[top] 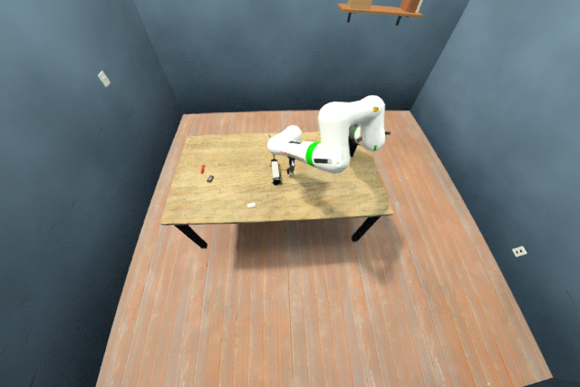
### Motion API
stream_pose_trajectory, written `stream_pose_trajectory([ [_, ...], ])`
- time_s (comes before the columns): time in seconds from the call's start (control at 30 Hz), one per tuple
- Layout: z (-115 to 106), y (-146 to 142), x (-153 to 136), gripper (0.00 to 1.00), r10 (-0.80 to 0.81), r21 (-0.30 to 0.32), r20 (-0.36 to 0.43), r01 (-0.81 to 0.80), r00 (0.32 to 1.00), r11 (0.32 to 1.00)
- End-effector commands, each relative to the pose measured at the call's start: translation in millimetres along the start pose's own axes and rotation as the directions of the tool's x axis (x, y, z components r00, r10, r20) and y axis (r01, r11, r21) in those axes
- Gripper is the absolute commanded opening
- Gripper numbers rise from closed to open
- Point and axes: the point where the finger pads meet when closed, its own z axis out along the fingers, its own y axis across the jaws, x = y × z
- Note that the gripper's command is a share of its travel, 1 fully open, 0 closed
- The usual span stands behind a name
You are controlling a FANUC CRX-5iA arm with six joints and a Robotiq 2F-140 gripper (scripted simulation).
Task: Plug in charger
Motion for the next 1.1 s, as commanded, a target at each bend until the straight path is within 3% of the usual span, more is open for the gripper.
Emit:
stream_pose_trajectory([
  [0.0, 0.9, 0.2, 0.4, 0.1, 0.008, -0.002, 0.006, -0.008, 1.0, 1.0],
  [1.07, 30.1, -1.5, 1.3, 0.1, 0.008, -0.002, 0.006, -0.008, 1.0, 1.0],
])
